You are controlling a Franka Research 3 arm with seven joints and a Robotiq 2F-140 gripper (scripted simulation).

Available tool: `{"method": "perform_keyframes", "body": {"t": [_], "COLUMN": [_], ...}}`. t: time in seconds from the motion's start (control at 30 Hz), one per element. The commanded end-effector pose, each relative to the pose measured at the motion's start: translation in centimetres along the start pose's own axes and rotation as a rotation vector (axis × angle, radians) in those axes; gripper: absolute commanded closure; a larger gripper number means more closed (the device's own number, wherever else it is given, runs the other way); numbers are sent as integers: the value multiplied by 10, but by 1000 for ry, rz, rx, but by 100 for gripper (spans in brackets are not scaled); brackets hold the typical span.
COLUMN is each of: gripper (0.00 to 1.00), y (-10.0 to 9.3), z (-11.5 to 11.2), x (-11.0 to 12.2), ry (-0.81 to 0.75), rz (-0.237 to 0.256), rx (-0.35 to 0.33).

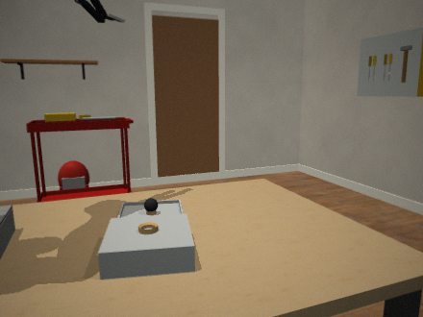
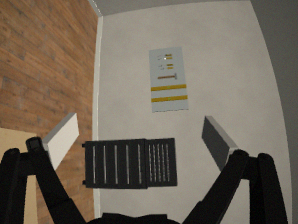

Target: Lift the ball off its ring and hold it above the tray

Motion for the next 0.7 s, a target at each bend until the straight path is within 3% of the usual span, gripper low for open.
{"method": "perform_keyframes", "body": {"t": [0.0,0.67], "gripper": [0,0], "y": [0,1], "z": [0,-5], "x": [0,2], "ry": [0,-6], "rz": [0,2], "rx": [0,-8]}}
Point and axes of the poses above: the point where the finger pads meet when closed, its own y axis out along the fingers, its own x axis across the jaws, z = x × y, the point moved 9 cm from there along -y, back along the fingers, and after that the axes turned 9 degrees about y, right-handed, at the moved point
